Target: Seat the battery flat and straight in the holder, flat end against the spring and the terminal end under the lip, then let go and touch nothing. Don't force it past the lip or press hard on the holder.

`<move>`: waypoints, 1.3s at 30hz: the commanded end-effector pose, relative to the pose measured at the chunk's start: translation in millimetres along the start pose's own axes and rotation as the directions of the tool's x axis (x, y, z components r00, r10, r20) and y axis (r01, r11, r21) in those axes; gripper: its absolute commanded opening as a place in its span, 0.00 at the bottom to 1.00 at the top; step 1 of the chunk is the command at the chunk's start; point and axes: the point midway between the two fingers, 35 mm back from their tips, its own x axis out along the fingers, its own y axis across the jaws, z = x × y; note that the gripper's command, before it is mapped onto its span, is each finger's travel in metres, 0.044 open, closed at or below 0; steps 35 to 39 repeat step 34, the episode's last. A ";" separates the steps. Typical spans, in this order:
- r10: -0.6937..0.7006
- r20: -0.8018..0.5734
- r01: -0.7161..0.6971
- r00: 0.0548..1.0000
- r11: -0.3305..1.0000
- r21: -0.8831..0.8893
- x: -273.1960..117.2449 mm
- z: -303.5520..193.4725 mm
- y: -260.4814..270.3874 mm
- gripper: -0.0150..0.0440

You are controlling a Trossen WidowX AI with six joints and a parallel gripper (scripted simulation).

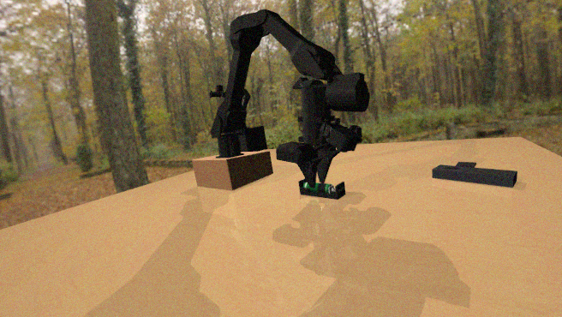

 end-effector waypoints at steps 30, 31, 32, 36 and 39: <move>0.000 0.002 0.000 1.000 1.000 -0.002 -74.8 -7.7 0.4 1.00; 0.000 0.002 0.000 1.000 1.000 -0.002 -74.8 -7.7 0.4 1.00; 0.000 0.002 0.000 1.000 1.000 -0.002 -74.8 -7.7 0.4 1.00; 0.000 0.002 0.000 1.000 1.000 -0.002 -74.8 -7.7 0.4 1.00; 0.000 0.002 0.000 1.000 1.000 -0.002 -74.8 -7.7 0.4 1.00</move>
